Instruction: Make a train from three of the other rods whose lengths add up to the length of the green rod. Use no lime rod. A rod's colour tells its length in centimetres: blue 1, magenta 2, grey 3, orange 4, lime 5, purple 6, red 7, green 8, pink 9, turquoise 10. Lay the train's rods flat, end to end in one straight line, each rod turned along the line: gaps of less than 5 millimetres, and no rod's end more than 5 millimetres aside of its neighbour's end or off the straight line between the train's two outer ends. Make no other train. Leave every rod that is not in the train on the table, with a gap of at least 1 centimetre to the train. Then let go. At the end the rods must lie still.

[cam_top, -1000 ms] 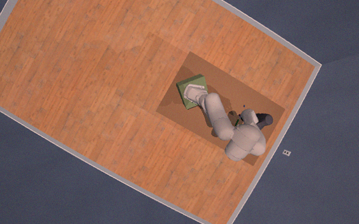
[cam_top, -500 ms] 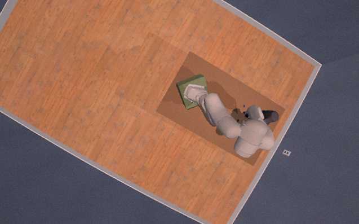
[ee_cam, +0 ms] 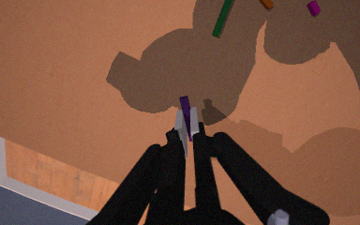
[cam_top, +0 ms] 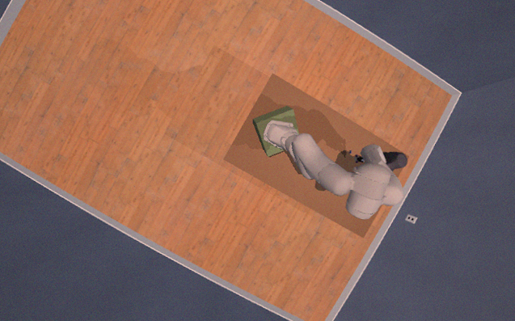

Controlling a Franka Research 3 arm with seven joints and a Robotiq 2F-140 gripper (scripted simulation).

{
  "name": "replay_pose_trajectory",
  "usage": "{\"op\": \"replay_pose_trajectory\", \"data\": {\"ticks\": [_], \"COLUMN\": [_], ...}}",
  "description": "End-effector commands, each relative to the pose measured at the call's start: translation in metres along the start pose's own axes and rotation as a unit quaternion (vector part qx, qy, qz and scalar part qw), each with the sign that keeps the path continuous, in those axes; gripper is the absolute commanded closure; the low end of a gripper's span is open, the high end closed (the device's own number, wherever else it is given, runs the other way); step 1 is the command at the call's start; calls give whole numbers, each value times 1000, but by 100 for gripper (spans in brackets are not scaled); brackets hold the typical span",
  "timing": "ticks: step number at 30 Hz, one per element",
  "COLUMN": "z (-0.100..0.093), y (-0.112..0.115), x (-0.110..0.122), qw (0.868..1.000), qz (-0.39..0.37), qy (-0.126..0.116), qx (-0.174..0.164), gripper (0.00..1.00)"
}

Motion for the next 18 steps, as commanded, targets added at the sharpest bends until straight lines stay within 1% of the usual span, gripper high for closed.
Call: {"op": "replay_pose_trajectory", "data": {"ticks": [1, 13, 18], "z": [-1, 0, 4], "y": [7, 7, 7], "x": [-5, -5, -5], "qw": [998, 998, 998], "qz": [66, 66, 67], "qy": [-4, -4, -3], "qx": [1, 1, 2], "gripper": [97, 97, 97]}}
Point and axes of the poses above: the point where the finger pads meet when closed, its own z axis out along the fingers, its own x axis across the jaws, y = z × x, the point moved 1 cm from there along -z, back along the fingers, and after that the axes turned 7 degrees about z, right-handed, at the moved point
